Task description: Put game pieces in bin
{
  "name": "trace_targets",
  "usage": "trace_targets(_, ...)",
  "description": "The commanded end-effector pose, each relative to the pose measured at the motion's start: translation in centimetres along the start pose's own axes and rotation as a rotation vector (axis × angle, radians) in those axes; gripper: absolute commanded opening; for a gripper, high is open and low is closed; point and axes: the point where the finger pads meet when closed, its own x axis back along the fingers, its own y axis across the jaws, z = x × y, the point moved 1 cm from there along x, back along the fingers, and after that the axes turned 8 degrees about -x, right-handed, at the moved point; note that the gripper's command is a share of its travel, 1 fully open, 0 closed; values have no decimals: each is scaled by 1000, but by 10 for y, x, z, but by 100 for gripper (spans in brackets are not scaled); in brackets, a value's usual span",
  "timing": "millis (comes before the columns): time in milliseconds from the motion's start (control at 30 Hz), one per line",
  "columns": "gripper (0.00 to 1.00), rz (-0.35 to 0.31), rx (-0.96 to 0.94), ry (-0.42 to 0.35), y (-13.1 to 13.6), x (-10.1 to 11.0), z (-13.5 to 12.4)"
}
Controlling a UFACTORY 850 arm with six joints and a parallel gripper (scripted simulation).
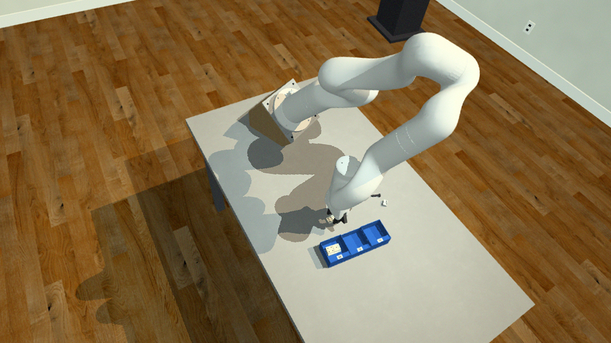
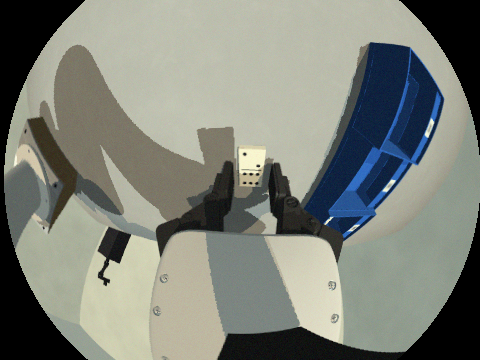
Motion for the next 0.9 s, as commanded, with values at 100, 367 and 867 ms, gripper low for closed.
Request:
trace_targets(100,41,-1,0,0,0,-8,0)
trace_targets(367,41,-1,0,0,0,-8,0)
trace_targets(867,0,-2,0,0,0,-8,0)
